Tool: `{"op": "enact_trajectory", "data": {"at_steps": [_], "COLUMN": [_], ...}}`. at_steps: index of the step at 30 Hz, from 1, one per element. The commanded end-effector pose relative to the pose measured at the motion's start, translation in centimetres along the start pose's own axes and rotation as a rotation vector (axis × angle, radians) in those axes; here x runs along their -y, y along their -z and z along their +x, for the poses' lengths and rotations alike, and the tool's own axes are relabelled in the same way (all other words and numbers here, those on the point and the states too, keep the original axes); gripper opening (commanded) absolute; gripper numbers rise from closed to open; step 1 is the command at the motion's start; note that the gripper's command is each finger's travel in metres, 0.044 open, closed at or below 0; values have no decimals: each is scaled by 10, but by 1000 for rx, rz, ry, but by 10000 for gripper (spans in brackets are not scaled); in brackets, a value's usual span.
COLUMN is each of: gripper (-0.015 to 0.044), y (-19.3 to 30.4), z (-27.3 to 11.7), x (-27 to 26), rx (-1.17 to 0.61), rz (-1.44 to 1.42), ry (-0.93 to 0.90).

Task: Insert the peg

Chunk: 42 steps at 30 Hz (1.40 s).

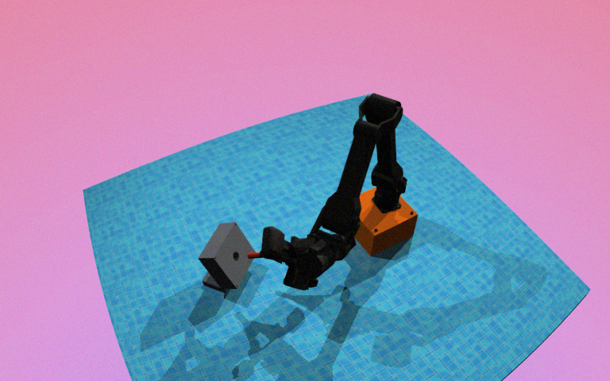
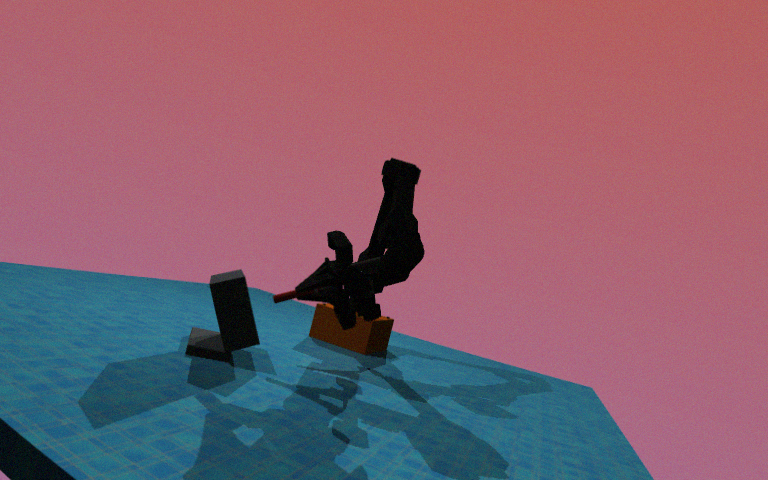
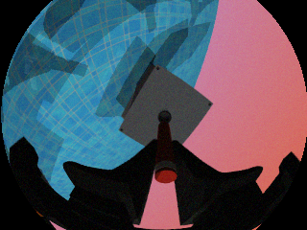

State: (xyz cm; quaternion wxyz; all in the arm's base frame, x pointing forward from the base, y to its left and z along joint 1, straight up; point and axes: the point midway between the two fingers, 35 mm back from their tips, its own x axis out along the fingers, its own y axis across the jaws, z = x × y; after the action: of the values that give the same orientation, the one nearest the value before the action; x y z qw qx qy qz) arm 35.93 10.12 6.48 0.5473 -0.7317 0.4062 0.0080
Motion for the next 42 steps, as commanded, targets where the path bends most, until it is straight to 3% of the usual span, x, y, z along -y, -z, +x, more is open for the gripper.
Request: {"op": "enact_trajectory", "data": {"at_steps": [1, 42], "gripper": [0, 0], "y": [1, 1], "z": [3, 29], "x": [0, 1], "rx": [-7, -15], "rz": [-7, 2], "ry": [7, 28]}}
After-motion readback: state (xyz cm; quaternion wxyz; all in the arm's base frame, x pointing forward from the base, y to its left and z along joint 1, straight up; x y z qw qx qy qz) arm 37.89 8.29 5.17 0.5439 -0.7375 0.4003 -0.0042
